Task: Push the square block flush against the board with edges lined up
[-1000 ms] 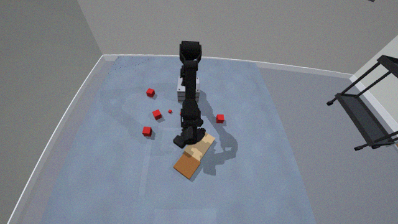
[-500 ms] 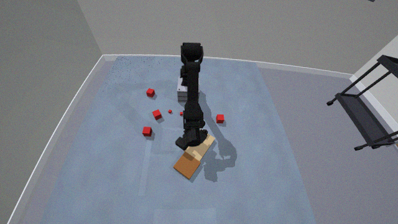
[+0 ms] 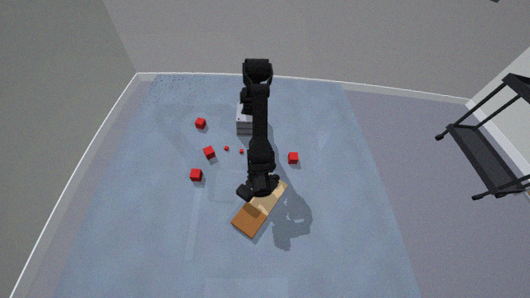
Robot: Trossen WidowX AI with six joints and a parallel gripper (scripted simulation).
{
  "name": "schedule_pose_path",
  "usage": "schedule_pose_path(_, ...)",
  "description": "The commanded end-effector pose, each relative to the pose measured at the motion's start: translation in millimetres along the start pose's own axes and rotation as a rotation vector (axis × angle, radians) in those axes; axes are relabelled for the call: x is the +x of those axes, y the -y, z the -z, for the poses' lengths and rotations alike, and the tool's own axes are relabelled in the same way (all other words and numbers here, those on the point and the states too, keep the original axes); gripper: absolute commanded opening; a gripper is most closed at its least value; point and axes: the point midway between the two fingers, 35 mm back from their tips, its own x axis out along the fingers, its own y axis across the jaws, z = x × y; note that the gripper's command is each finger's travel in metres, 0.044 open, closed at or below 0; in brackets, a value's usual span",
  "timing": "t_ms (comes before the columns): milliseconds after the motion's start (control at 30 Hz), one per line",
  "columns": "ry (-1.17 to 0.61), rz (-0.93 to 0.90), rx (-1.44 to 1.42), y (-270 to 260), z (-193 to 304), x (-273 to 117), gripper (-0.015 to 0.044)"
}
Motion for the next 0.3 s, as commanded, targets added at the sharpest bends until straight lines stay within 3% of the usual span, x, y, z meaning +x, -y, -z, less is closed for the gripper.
schedule_pose_path(0,0.010,0.000,0.000,-0.1,-7.9,0.2,0.0000)
schedule_pose_path(267,0.009,0.000,0.000,0.7,0.9,0.3,0.0000)
